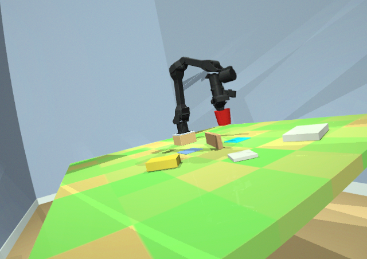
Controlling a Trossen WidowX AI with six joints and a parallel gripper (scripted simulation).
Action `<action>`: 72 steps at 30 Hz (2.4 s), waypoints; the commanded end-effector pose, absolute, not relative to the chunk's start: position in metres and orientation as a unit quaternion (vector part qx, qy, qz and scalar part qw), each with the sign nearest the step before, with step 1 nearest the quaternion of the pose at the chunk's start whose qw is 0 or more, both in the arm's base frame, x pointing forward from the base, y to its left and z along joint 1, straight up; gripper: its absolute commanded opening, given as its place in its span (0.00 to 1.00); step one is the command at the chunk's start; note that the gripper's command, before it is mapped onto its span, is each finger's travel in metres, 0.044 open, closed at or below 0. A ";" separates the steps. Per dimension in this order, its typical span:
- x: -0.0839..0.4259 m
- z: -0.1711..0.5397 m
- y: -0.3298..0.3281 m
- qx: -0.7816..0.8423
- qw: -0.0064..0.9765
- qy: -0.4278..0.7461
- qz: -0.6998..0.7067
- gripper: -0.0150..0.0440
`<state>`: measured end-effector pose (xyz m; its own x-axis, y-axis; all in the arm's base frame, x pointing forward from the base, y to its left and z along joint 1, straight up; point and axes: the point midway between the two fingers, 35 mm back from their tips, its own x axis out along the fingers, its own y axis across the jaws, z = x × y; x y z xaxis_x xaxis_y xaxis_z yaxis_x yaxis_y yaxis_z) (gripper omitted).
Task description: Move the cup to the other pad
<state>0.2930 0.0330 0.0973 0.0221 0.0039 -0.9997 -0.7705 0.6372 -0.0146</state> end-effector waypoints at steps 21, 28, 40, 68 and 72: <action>0.320 0.100 0.065 -0.302 0.650 0.630 0.298 0.25; 0.320 0.091 0.065 -0.302 0.650 0.630 0.298 0.25; 0.322 0.072 0.066 -0.302 0.651 0.630 0.298 0.25; 0.323 0.027 0.067 -0.302 0.650 0.630 0.298 0.25; 0.323 0.021 0.067 -0.302 0.650 0.630 0.298 0.25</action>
